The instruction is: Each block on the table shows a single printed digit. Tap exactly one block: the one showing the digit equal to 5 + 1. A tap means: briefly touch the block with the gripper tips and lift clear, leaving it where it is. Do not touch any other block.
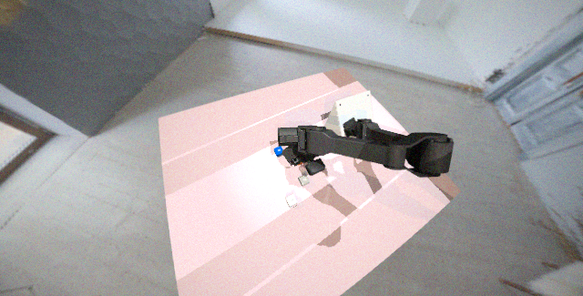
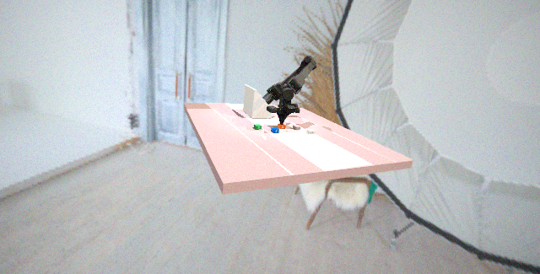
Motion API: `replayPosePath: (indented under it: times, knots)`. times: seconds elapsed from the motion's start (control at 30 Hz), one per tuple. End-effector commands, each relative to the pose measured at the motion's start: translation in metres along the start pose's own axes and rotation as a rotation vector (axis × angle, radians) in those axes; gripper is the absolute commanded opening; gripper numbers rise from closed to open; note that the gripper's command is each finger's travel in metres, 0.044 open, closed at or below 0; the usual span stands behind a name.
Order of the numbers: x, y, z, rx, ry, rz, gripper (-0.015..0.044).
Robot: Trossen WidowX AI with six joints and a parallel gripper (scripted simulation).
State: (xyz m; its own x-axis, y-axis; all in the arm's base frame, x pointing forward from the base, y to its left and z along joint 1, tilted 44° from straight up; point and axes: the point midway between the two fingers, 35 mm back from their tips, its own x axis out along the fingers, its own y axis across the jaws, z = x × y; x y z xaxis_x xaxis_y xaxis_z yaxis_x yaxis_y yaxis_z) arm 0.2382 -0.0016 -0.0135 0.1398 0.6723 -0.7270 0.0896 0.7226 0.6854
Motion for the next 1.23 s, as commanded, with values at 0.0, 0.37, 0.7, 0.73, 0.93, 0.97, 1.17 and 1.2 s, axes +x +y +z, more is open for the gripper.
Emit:
replayPosePath:
  times: [0.0,0.37,0.7,0.73,0.93,0.97,1.17,1.2]
  knots:
    - [0.006,0.000,-0.002,0.012,0.005,0.009,0.0020]
    - [-0.025,-0.001,-0.002,0.012,0.005,0.007,0.0020]
    - [-0.072,0.100,0.028,0.013,0.003,-0.002,0.0230]
    - [-0.078,0.114,0.028,0.012,0.003,0.000,0.0256]
    - [-0.108,0.185,0.012,0.011,0.005,0.013,0.0400]
    - [-0.108,0.185,0.012,0.011,0.005,0.013,0.0400]
    - [-0.108,0.185,0.012,0.011,0.005,0.013,0.0400]
    - [-0.108,0.185,0.012,0.011,0.005,0.013,0.0400]
